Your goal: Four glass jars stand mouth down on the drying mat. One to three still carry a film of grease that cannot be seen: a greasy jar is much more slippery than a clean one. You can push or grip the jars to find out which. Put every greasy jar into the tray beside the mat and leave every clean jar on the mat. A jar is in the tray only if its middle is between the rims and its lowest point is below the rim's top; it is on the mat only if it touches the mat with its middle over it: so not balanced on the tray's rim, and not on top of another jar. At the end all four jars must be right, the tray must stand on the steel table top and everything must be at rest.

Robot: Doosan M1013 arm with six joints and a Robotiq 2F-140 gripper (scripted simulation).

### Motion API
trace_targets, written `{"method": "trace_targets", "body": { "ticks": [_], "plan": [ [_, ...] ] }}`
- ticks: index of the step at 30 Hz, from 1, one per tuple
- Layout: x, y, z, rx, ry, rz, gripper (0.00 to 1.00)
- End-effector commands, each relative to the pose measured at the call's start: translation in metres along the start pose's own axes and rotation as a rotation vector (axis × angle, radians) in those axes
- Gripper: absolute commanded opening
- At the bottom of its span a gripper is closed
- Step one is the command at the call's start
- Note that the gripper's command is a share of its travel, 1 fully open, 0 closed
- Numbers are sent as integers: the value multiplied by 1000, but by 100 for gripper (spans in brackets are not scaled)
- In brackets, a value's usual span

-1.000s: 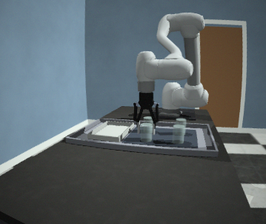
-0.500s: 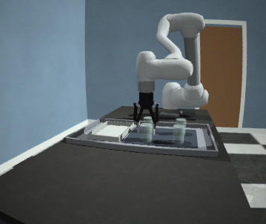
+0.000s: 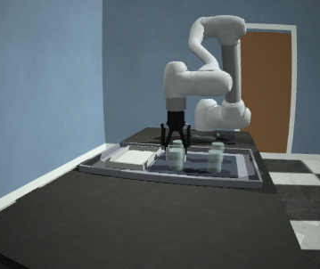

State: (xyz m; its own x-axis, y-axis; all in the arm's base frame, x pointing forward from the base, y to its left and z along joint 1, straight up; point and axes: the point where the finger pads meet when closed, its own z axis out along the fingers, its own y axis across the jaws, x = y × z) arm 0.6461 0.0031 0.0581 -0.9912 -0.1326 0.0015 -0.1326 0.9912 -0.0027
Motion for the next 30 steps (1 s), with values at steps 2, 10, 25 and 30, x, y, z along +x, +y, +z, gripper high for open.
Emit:
{"method": "trace_targets", "body": {
  "ticks": [2,10,25,30],
  "plan": [
    [0,0,0,0,0,0,48],
    [0,0,0,0,0,0,45],
    [0,0,0,0,0,0,42],
    [0,0,0,0,0,0,42]
  ]
}}
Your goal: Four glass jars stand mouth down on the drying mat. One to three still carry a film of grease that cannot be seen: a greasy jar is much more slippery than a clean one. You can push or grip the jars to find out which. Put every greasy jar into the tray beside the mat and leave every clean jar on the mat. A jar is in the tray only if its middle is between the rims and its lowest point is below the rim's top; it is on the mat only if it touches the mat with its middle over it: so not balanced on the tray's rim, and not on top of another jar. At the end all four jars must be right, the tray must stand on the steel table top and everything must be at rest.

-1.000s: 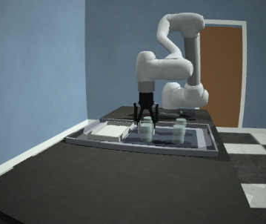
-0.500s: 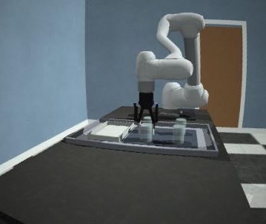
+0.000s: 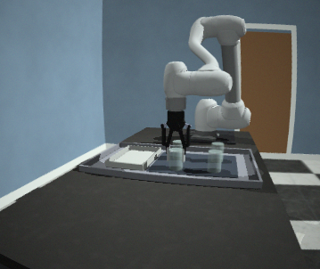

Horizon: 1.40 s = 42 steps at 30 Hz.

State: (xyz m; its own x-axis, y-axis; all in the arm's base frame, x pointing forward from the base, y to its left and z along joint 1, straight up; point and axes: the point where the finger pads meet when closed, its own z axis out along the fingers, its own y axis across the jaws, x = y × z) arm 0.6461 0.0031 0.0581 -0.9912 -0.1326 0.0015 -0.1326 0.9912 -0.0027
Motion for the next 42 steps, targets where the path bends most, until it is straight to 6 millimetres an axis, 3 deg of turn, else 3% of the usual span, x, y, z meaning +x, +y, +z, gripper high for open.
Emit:
{"method": "trace_targets", "body": {
  "ticks": [1,42],
  "plan": [
    [0,0,0,0,0,0,42],
    [0,0,0,0,0,0,33]
  ]
}}
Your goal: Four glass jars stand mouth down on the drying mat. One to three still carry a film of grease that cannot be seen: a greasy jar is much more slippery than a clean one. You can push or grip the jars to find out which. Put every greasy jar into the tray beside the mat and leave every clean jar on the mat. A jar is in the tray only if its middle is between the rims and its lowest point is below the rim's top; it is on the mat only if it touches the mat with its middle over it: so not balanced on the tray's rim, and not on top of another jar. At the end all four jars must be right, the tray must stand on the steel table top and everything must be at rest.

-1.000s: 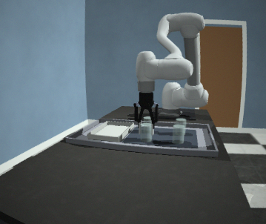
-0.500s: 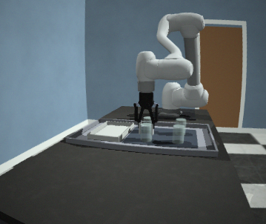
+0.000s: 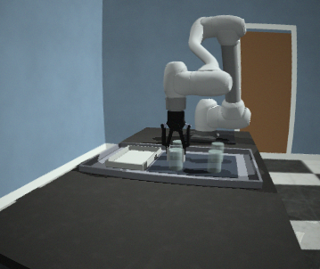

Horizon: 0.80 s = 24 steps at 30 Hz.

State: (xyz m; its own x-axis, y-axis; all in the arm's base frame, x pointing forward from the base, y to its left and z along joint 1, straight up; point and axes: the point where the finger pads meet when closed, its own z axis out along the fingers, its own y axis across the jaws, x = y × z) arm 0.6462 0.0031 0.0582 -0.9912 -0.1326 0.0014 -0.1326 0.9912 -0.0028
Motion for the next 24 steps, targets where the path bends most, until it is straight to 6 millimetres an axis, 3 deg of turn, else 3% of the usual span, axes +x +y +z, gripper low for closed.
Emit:
{"method": "trace_targets", "body": {
  "ticks": [1,15,16,24],
  "plan": [
    [0,0,0,0,0,0,33],
    [0,0,0,0,0,0,33],
    [0,0,0,0,0,0,0],
    [0,0,0,0,0,0,0]
  ]
}}
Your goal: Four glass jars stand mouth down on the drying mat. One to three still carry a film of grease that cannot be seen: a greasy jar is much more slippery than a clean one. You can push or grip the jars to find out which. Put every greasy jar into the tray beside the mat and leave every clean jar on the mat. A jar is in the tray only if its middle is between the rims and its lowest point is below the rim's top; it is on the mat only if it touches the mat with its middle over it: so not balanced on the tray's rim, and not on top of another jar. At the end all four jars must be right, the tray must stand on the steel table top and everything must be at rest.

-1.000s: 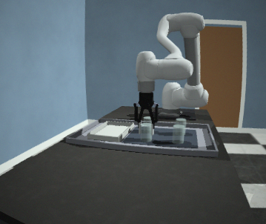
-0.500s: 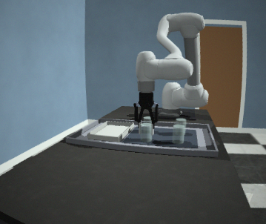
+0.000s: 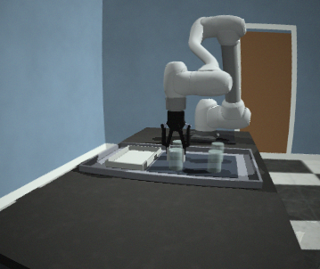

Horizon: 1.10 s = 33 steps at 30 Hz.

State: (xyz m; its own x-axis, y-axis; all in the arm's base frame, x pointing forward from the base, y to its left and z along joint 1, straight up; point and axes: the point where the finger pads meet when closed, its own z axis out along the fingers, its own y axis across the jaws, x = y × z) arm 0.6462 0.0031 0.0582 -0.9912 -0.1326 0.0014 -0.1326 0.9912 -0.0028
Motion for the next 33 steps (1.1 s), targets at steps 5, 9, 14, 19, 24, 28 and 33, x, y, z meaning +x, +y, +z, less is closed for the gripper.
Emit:
{"method": "trace_targets", "body": {
  "ticks": [5,9,14,19,24,28,33],
  "plan": [
    [0,0,0,0,0,0,0],
    [0,0,-11,0,0,0,0],
    [0,0,-19,0,0,0,0],
    [0,0,-32,0,0,0,0],
    [0,0,-45,0,0,0,0],
    [0,0,-56,0,0,0,0],
    [0,0,-64,0,0,0,0]
  ]
}}
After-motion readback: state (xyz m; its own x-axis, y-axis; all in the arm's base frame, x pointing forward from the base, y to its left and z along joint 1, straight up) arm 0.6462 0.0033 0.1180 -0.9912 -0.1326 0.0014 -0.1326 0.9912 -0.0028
